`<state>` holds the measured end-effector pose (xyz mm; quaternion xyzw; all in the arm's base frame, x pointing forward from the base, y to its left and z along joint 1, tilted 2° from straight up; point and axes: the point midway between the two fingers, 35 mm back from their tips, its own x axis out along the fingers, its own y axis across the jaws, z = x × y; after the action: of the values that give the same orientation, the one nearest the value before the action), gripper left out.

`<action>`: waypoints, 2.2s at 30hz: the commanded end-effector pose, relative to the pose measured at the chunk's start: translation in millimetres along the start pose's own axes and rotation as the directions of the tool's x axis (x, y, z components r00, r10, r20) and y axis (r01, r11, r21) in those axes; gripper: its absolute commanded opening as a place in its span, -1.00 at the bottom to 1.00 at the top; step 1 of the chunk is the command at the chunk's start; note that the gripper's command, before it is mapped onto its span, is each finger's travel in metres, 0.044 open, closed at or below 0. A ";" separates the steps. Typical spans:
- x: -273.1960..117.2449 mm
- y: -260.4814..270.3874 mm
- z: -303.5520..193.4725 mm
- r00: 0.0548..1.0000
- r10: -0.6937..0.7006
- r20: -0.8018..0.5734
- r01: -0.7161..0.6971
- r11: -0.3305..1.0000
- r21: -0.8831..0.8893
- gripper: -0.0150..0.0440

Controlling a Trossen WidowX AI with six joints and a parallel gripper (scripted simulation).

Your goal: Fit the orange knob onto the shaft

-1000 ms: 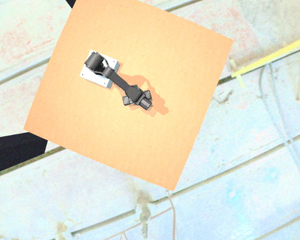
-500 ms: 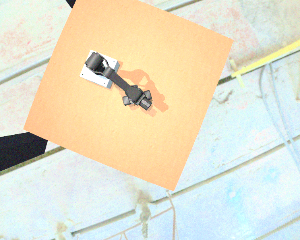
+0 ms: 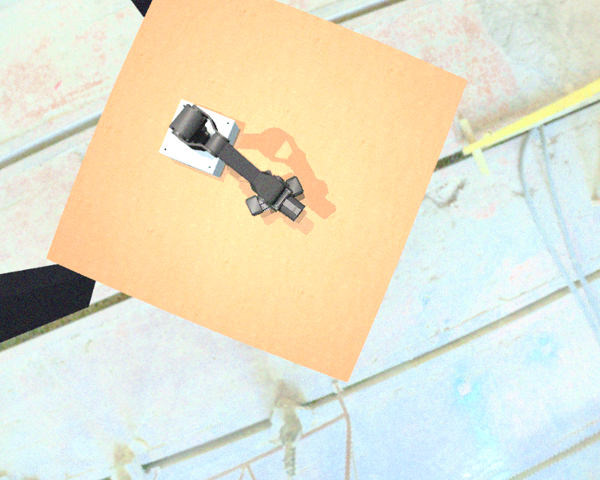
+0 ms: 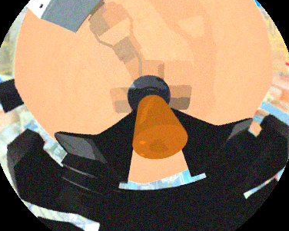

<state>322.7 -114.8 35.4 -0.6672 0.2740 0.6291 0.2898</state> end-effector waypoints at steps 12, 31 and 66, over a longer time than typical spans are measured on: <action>2.5 1.3 2.7 1.000 -0.003 -0.002 0.003 1.000 -0.020 -0.49; 0.9 0.3 0.5 1.000 -0.003 -0.002 0.003 1.000 -0.020 -0.49; 3.2 0.7 1.4 1.000 -0.003 -0.002 0.002 0.974 -0.228 -0.49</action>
<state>320.5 -114.0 32.1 -0.6952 0.2021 0.6558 0.2139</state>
